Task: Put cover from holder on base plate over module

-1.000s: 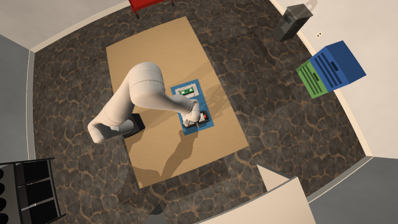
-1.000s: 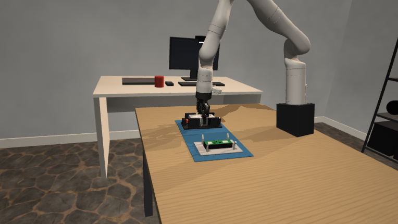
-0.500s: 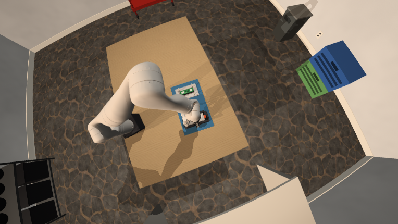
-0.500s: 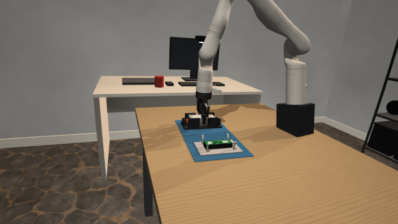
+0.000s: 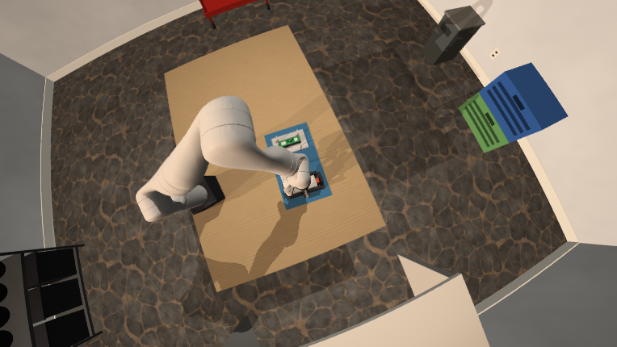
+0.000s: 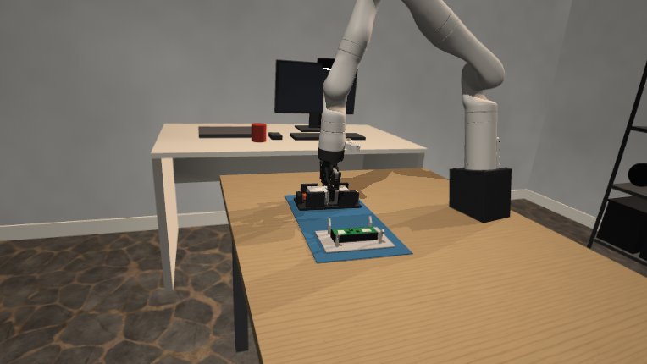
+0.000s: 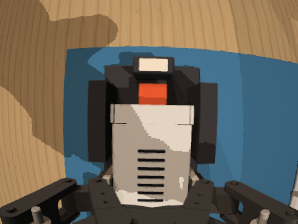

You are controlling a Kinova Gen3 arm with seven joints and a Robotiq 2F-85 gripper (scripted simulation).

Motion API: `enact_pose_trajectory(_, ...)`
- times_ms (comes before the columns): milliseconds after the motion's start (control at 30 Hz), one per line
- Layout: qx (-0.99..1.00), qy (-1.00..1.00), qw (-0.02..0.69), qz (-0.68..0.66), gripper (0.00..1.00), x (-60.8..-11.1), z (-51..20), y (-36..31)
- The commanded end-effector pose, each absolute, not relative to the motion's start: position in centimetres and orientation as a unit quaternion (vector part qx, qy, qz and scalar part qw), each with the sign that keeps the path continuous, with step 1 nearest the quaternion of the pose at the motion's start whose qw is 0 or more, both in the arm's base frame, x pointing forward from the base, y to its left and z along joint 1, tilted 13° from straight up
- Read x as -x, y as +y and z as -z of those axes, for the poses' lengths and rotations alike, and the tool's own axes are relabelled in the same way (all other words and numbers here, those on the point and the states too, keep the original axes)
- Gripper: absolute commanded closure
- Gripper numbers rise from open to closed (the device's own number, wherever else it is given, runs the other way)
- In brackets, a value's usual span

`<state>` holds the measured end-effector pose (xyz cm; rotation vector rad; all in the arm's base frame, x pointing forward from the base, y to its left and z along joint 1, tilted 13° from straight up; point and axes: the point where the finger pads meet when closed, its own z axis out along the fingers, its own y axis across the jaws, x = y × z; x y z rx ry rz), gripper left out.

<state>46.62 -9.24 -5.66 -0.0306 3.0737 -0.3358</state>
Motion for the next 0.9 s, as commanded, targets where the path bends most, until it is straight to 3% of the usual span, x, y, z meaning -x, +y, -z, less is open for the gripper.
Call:
enact_pose_trajectory(0, 0.01, 0.994, 0.026, 0.109, 1.0, -46.7, 5.6, -9.2)
enact_pose_trajectory(867, 0.009, 0.994, 0.021, 0.109, 1.0, -46.1, 1.2, -8.3)
